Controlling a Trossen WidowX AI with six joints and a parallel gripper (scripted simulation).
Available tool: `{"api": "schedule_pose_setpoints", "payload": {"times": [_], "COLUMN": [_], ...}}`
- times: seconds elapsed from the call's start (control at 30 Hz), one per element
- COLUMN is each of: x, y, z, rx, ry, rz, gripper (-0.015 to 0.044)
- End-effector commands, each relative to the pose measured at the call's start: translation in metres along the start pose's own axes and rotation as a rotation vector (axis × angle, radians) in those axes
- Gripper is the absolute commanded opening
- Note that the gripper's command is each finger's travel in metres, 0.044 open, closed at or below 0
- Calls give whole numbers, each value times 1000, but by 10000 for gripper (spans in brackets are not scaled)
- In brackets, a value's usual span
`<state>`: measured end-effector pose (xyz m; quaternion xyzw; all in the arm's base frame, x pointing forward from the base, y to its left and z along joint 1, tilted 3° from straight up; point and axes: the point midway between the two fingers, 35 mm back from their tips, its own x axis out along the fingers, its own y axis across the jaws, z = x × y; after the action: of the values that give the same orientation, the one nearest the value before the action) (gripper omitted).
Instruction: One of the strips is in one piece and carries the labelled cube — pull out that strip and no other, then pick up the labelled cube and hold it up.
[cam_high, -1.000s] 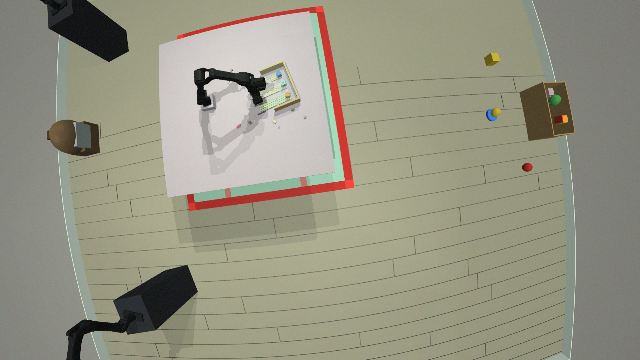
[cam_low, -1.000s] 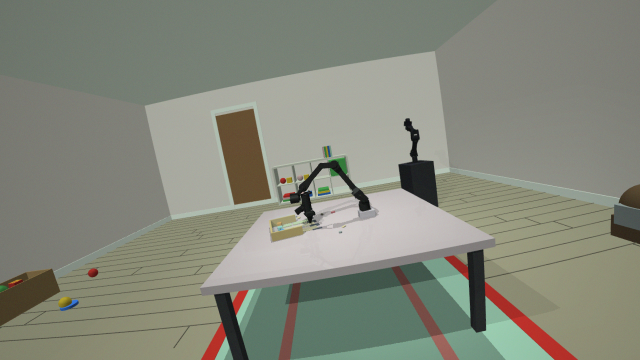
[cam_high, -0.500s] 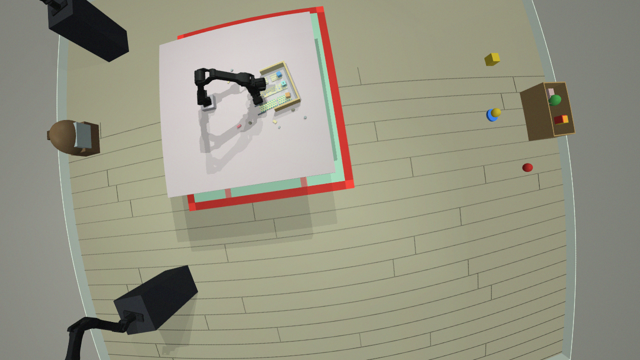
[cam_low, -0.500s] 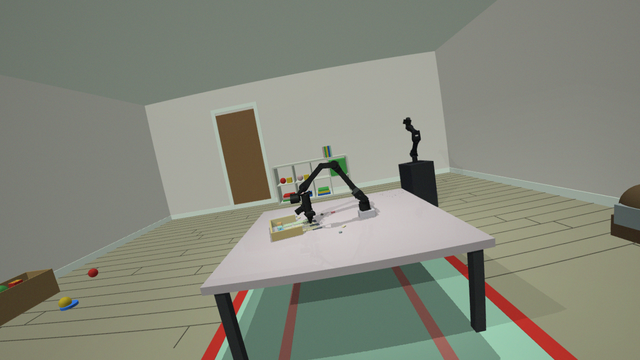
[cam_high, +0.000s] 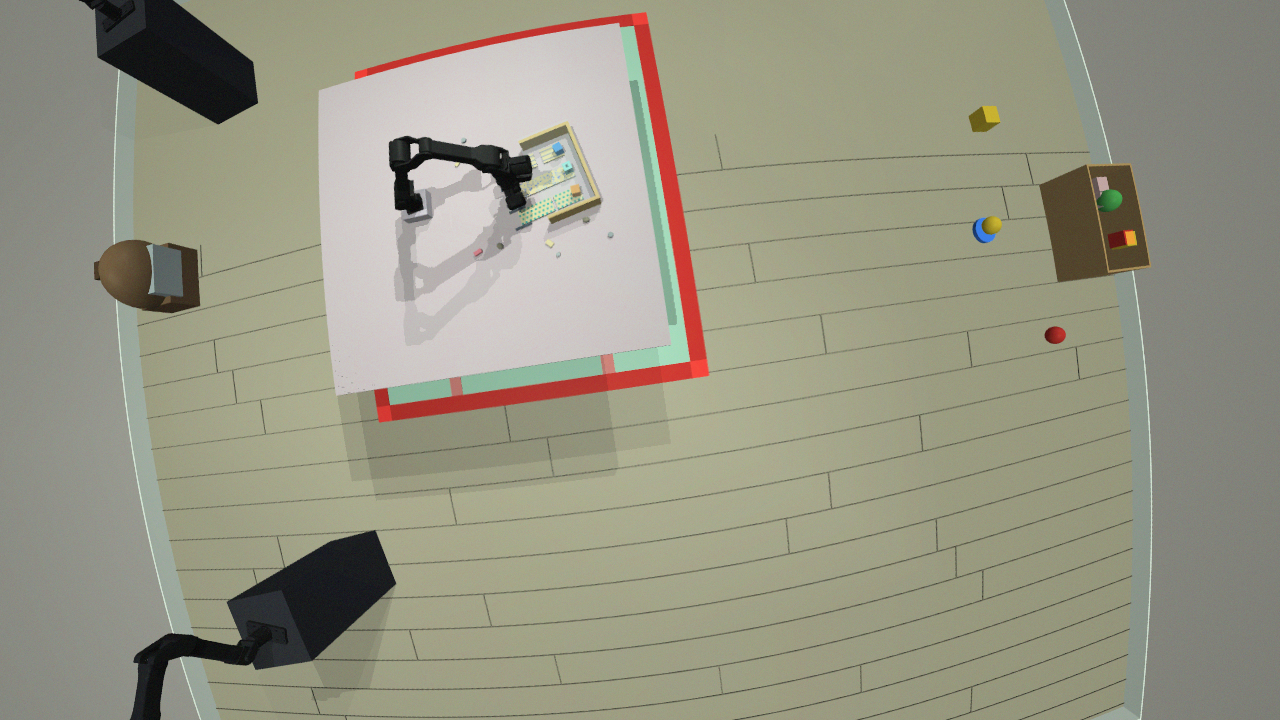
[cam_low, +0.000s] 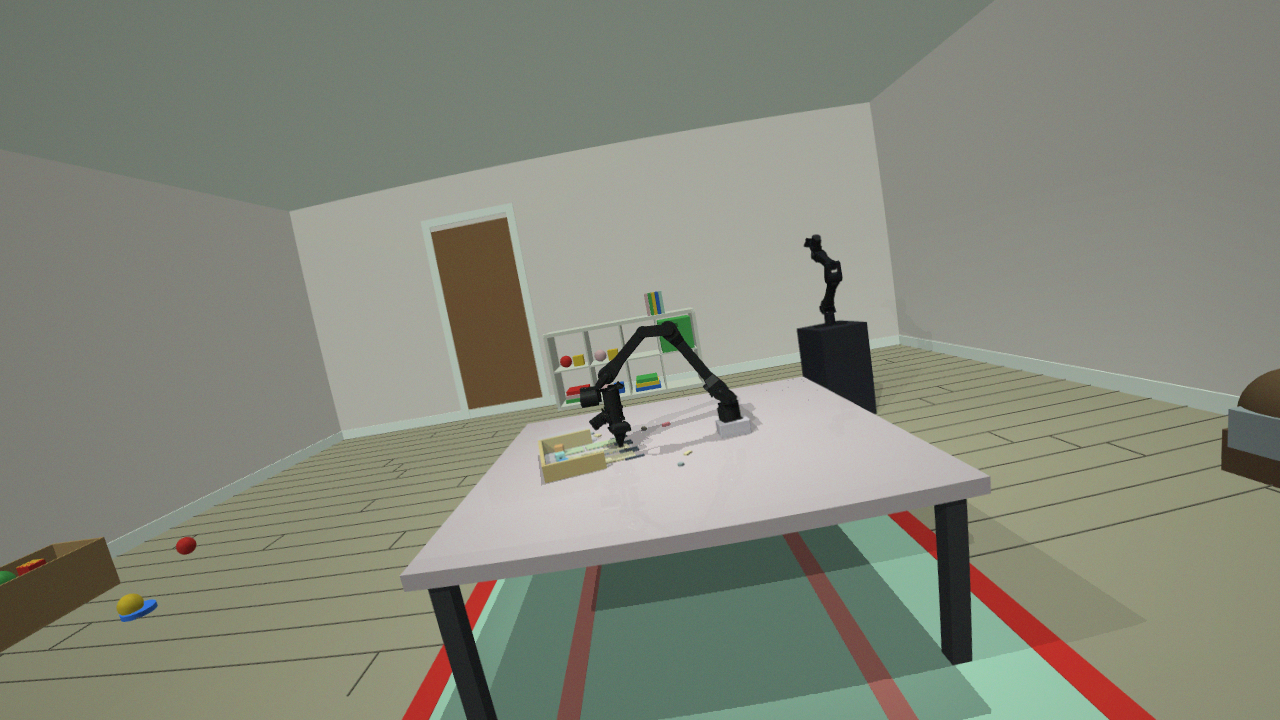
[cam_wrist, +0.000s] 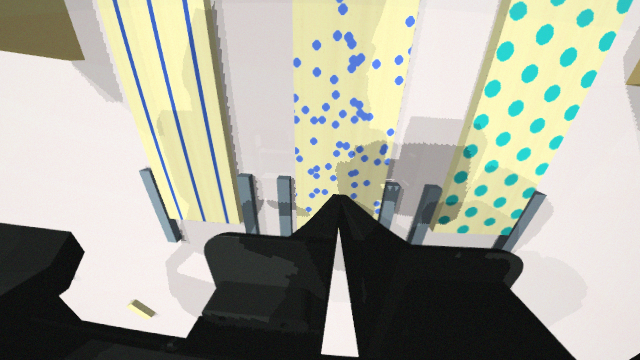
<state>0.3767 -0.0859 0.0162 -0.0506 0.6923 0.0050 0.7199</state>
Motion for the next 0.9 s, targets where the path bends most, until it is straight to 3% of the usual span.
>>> {"api": "schedule_pose_setpoints", "payload": {"times": [0.0,0.87], "x": [1,3], "y": [0,0], "z": [1,-2], "rx": [-4,-4], "ry": [-3,-3], "rz": [2,2], "gripper": [0,0]}}
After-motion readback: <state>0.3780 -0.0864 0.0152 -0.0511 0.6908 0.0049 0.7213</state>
